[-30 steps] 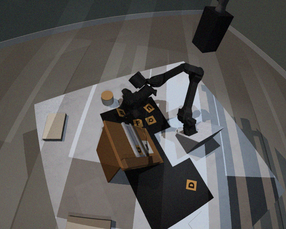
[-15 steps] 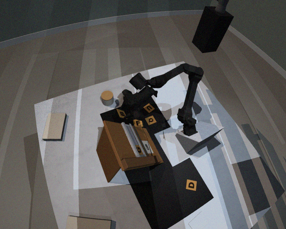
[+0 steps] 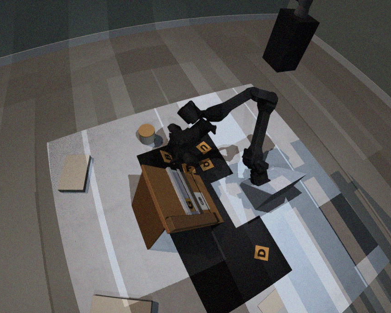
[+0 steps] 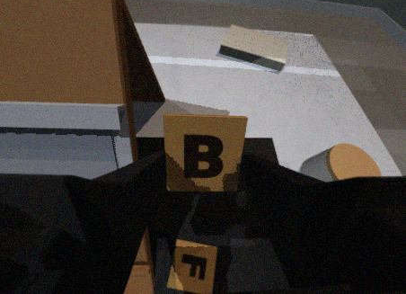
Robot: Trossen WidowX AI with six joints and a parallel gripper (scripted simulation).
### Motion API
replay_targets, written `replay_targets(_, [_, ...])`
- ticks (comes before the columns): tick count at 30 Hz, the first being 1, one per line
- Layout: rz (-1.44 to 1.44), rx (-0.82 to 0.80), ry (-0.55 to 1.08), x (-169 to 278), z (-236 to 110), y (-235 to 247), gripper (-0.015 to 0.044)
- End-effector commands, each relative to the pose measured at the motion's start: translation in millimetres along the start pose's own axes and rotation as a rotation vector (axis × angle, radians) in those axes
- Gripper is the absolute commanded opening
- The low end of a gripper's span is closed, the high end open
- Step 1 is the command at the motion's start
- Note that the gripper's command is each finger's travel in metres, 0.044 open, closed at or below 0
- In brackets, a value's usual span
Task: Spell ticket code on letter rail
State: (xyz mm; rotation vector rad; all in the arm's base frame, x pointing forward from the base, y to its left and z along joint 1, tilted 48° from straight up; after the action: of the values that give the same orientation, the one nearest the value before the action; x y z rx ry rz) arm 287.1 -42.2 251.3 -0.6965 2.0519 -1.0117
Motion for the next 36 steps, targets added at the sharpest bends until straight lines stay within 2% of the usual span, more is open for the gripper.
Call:
replay_targets(1, [0.003,0.001,0.006,1,1,3,0.0000])
replay_targets(36, [0.003,0.000,0.007,-2,2,21,0.0000])
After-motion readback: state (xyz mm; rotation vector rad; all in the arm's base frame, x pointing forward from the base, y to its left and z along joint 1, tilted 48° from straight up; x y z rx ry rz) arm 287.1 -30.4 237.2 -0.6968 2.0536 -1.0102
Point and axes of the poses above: the point midway between the two fingers, 35 mm back from their tips, its own z axis out along the fingers, its own y axis across the jaws, x = y × z, the point moved 3 cm from there along -z, back along the fingers, and after that the axes turned 11 degrees about -z, right-handed, at the moved point
